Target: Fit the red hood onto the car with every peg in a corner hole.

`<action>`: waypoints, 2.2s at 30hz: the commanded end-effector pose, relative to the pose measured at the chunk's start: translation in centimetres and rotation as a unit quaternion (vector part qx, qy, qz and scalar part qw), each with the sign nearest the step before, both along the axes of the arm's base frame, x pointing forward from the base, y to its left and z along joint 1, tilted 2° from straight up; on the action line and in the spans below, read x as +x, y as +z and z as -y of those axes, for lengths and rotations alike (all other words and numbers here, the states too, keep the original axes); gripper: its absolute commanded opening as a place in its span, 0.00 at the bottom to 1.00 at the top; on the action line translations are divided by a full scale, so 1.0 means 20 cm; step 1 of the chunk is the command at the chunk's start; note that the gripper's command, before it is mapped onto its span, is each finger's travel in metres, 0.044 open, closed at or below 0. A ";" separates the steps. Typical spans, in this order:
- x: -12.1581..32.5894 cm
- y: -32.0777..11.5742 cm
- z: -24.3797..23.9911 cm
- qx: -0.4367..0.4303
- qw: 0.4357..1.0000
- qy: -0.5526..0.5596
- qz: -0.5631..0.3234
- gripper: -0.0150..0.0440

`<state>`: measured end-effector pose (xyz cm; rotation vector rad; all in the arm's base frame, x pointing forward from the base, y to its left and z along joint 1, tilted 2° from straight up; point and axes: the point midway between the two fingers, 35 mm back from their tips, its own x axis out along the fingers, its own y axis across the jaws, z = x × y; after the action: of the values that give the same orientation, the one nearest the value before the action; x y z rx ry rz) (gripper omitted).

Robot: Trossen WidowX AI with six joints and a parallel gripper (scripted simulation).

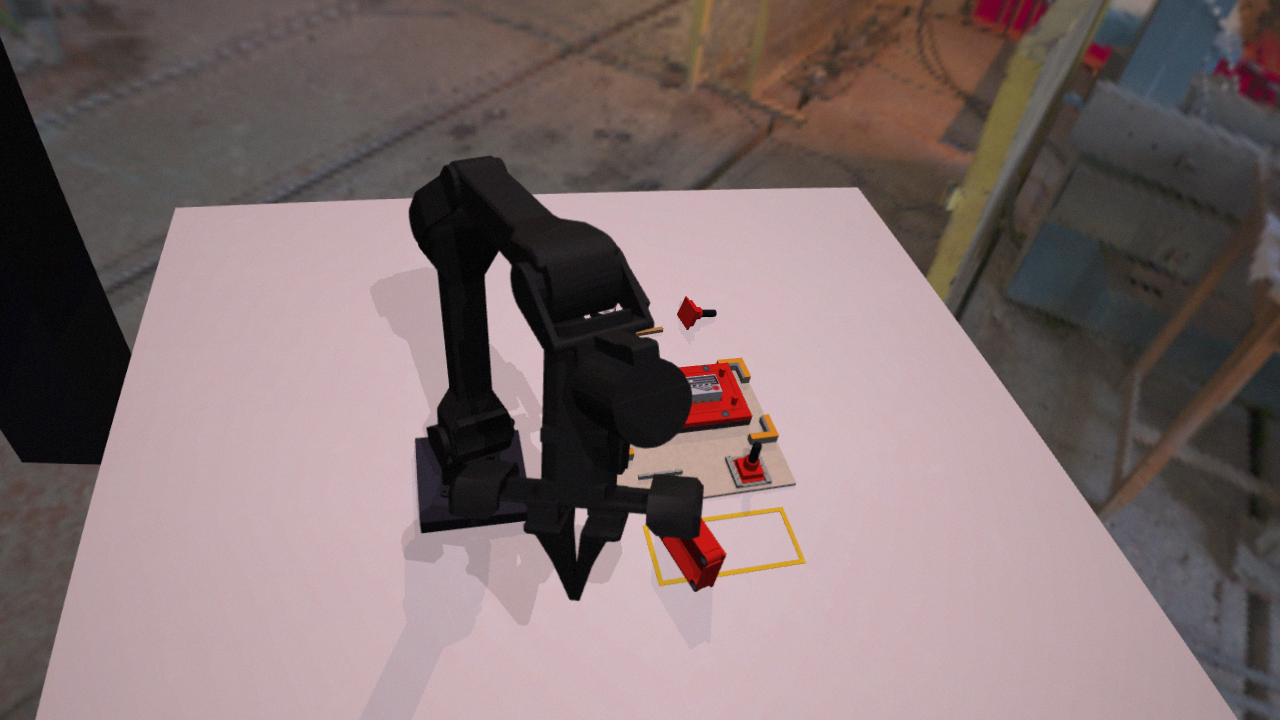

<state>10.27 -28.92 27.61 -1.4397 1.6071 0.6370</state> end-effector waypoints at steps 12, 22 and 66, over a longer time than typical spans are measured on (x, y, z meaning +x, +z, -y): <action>0.91 -0.63 -0.69 0.210 0.937 0.275 -0.052 0.25; 1.00 -0.79 -0.96 0.252 0.907 0.328 -0.087 0.25; 0.89 -1.00 -0.89 0.251 0.907 0.327 -0.088 0.25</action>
<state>28.27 -11.03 7.65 -1.5259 0.9419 1.4827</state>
